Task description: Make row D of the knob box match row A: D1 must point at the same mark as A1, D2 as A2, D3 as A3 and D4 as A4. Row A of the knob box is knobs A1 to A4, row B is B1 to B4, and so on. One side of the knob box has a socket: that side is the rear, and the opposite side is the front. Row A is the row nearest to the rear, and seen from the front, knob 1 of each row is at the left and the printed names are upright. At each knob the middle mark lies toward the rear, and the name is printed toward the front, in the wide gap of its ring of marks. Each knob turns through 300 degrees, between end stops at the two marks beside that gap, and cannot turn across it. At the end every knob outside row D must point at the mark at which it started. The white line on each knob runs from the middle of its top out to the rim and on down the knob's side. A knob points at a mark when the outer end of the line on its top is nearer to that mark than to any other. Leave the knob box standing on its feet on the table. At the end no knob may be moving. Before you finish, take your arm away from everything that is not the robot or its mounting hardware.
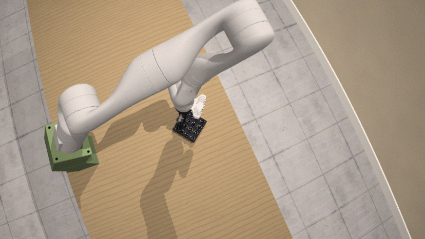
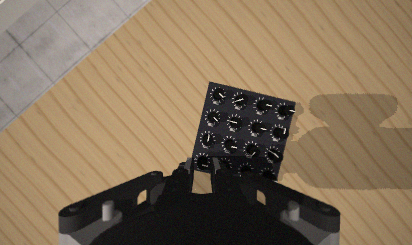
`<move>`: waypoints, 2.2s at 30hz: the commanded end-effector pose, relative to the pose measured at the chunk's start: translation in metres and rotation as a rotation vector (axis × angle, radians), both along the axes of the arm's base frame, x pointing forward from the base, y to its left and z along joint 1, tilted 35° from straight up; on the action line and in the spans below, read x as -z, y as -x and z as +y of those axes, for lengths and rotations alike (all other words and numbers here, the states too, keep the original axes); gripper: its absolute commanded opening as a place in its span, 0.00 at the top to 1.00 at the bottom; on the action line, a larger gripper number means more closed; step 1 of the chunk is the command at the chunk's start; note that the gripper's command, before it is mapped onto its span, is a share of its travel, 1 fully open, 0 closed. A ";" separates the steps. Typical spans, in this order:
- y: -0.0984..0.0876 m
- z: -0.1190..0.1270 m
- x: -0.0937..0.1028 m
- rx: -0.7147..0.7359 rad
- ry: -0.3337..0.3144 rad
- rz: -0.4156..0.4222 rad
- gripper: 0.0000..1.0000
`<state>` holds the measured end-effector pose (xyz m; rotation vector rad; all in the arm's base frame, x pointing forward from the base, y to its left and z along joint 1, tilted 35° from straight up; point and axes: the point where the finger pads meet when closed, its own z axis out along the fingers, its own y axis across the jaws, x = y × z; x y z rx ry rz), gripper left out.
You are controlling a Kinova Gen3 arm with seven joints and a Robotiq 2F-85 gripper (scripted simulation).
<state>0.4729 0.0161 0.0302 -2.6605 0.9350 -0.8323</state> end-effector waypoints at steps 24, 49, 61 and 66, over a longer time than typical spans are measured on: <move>-0.008 0.000 0.011 0.000 0.000 -0.001 0.81; -0.008 0.000 0.011 0.000 0.000 -0.001 0.81; -0.008 0.000 0.011 0.000 0.000 -0.001 0.81; -0.008 0.000 0.011 0.000 0.000 -0.001 0.92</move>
